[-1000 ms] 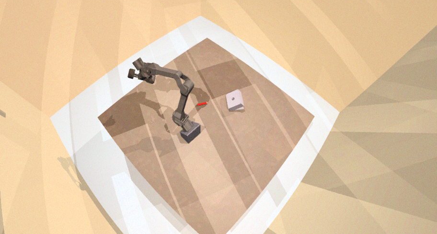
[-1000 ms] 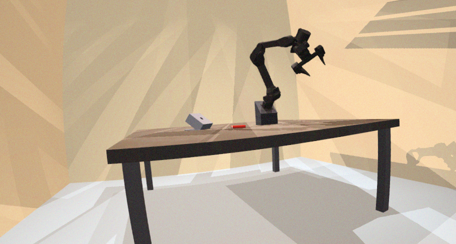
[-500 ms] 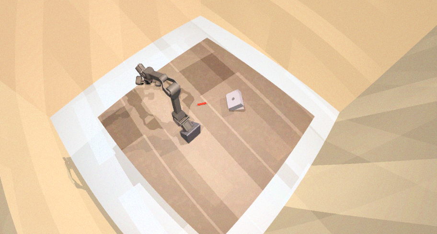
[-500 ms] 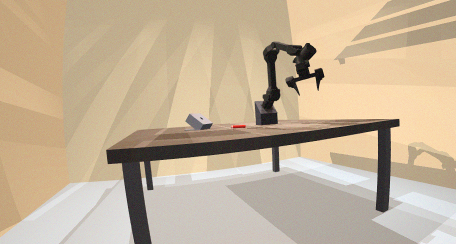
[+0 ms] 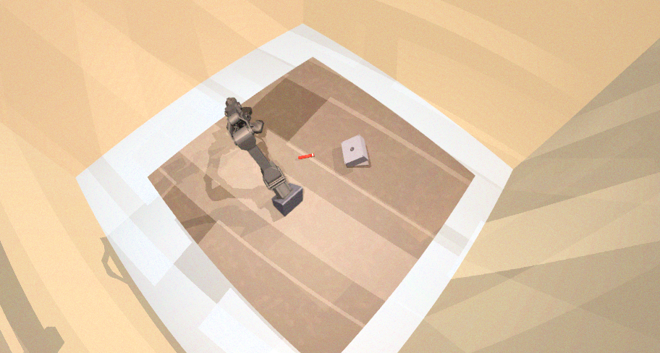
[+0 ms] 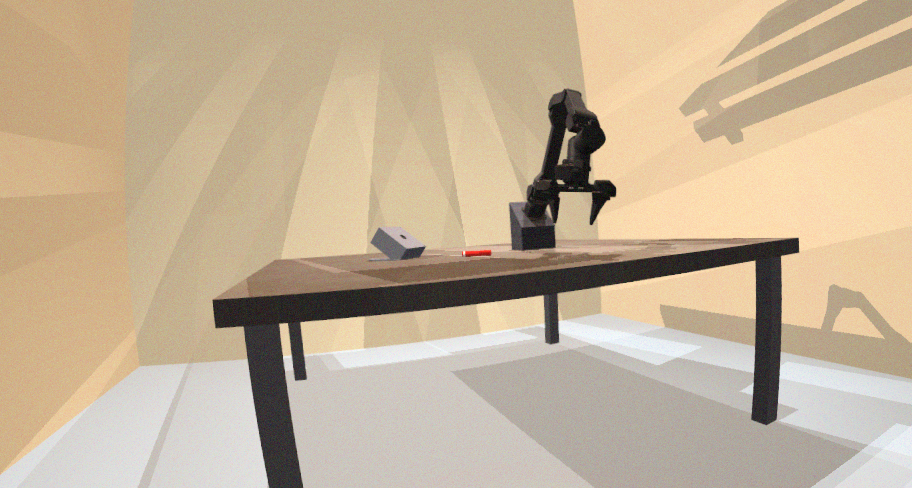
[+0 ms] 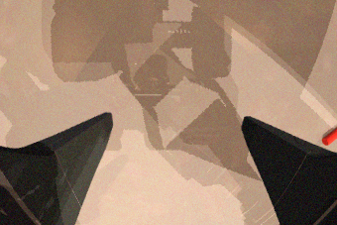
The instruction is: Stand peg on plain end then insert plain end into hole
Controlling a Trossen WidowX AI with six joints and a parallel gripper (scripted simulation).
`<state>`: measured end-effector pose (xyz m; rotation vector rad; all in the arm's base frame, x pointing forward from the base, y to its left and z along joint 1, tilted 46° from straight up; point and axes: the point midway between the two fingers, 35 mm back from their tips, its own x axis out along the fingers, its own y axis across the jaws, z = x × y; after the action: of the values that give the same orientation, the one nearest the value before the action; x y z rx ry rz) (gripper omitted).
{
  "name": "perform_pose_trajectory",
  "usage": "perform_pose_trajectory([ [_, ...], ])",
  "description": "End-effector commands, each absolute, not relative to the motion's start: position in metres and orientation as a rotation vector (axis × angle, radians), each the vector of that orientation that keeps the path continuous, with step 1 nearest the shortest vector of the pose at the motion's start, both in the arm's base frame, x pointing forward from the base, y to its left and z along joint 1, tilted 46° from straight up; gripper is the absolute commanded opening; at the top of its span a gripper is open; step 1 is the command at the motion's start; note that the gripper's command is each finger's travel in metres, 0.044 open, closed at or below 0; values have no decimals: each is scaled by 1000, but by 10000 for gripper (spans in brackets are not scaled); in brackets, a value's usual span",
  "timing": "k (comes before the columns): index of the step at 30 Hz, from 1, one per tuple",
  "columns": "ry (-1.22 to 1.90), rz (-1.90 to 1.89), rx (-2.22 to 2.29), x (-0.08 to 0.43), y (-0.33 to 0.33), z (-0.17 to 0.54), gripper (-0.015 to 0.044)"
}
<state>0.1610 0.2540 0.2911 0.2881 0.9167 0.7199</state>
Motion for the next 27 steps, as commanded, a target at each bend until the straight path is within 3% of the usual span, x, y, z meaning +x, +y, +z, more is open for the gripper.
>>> perform_pose_trajectory([
  [1,991,650,278,183,246,266,440],
  [11,1161,423,383,239,203,209,440],
  [27,1401,220,620,281,121,139,440],
])
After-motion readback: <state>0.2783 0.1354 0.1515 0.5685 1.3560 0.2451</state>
